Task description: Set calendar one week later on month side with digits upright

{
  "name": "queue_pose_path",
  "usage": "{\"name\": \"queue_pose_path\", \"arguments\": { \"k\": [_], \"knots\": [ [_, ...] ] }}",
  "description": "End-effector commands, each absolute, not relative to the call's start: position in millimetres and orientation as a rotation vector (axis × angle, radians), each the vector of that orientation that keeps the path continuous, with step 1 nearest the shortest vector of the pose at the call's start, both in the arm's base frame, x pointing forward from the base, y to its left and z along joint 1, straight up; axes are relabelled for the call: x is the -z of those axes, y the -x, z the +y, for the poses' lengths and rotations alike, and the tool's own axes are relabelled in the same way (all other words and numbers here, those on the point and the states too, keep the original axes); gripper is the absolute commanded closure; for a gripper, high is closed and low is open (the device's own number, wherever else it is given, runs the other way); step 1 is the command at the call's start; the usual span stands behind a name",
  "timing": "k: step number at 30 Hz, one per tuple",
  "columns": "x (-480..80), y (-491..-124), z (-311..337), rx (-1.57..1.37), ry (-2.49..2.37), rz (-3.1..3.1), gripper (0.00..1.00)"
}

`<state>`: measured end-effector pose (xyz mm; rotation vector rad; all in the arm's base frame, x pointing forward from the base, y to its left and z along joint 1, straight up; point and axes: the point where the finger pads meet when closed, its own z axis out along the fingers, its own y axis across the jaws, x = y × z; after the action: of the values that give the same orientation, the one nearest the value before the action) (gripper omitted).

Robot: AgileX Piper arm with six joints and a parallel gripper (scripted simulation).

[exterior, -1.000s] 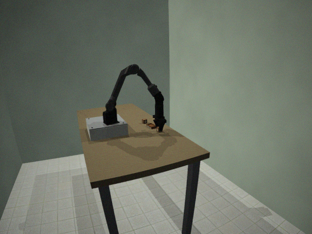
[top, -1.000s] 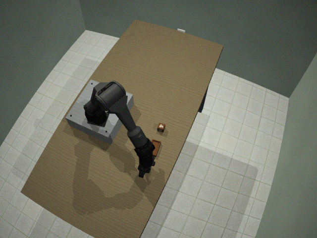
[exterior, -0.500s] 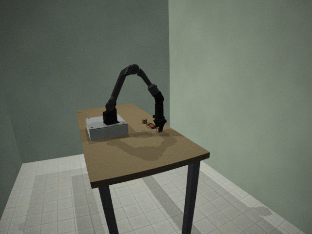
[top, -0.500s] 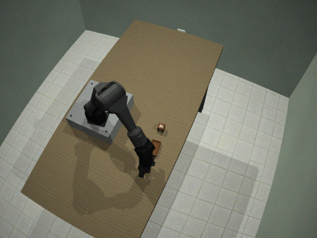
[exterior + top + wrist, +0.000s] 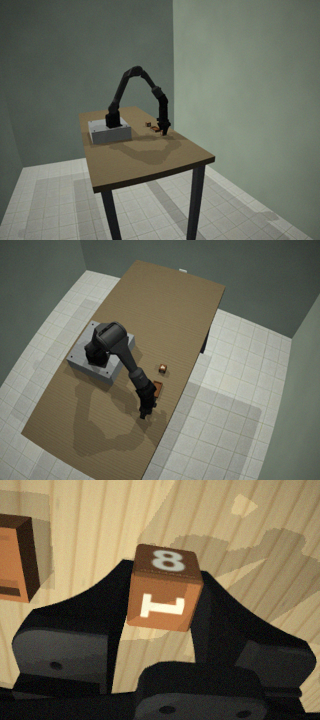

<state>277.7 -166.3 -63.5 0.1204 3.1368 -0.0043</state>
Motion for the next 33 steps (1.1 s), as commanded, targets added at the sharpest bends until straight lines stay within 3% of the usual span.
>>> {"name": "queue_pose_path", "arguments": {
  "k": [1, 9, 13, 17, 24, 33],
  "knots": [
    [64.3, -277.3, -166.1, 0.004, -0.121, 3.138, 0.64],
    [64.3, -277.3, -166.1, 0.004, -0.121, 3.138, 0.64],
    [64.3, -277.3, -166.1, 0.004, -0.121, 3.138, 0.54],
    [64.3, -277.3, -166.1, 0.004, -0.121, 3.138, 0.54],
    [64.3, -277.3, -166.1, 0.004, -0.121, 3.138, 0.38],
    [64.3, -277.3, -166.1, 0.004, -0.121, 3.138, 0.38]
  ]
}}
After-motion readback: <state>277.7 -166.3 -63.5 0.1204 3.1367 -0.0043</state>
